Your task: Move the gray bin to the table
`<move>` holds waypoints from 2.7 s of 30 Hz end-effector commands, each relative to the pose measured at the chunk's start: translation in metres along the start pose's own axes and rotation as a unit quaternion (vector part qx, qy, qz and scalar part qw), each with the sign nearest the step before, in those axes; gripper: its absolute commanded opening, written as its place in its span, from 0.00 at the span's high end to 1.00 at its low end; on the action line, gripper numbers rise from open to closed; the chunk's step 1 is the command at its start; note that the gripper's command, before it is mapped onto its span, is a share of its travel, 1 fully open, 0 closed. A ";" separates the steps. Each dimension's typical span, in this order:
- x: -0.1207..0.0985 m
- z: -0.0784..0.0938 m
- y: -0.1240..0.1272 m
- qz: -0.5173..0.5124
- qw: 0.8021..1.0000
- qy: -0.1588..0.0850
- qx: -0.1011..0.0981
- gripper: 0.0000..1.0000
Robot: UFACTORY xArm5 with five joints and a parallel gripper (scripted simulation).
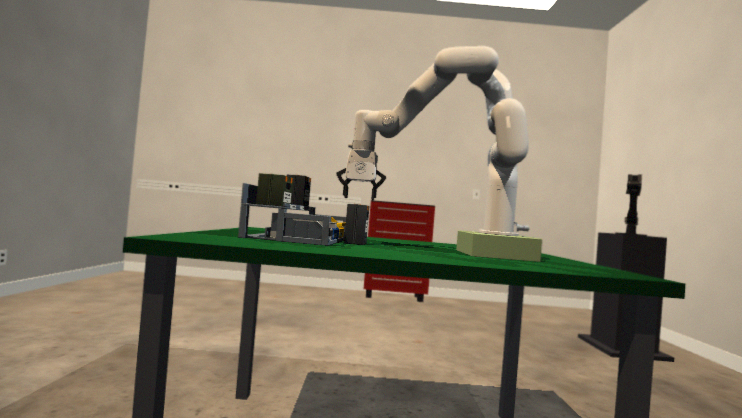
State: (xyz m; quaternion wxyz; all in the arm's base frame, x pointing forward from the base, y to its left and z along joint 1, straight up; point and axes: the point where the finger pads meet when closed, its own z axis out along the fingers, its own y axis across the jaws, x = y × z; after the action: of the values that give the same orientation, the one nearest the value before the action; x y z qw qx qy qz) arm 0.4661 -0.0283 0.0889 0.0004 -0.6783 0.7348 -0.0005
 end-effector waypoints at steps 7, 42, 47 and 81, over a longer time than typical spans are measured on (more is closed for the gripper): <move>0.000 0.014 -0.001 0.000 1.000 -0.003 0.002 0.00; 0.000 0.053 -0.001 0.000 1.000 -0.003 0.002 0.00; 0.000 0.053 -0.001 0.000 1.000 -0.003 0.002 0.00; 0.000 0.053 -0.001 0.000 1.000 0.000 0.002 1.00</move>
State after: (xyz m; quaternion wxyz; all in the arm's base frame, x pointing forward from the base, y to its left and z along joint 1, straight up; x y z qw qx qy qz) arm 0.4660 -0.0279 0.0342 0.0002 -0.6783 0.7348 -0.0002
